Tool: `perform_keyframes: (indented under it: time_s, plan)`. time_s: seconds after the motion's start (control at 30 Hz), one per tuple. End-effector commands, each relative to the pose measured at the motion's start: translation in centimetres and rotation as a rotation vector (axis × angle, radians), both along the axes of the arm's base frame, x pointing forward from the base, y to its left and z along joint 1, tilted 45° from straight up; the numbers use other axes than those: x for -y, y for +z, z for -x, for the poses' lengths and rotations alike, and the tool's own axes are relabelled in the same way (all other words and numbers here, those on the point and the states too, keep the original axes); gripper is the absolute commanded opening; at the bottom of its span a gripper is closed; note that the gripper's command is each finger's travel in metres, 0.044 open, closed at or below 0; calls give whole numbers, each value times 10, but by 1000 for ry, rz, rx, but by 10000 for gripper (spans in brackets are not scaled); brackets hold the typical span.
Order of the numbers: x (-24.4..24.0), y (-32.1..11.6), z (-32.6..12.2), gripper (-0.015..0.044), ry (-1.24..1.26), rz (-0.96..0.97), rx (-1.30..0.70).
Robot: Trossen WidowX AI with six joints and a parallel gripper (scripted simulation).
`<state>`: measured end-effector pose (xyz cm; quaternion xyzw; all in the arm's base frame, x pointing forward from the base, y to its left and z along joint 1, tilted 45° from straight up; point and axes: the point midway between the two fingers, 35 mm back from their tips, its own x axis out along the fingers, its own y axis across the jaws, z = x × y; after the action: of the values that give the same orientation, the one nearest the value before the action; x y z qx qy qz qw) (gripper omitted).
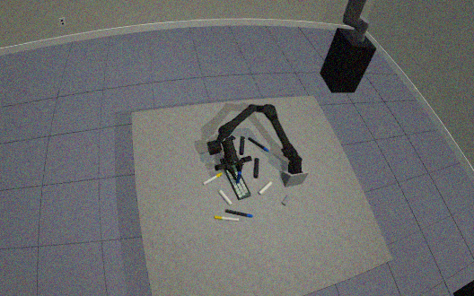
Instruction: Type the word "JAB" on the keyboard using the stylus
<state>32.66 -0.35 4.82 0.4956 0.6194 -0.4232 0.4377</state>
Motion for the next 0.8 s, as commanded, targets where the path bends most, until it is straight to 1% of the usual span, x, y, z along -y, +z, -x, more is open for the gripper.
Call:
perform_keyframes:
  time_s: [0.0,0.77]
  plan:
    - [3,-1,-3,81,3,5,1]
    - [5,-4,-3,81,3,5,1]
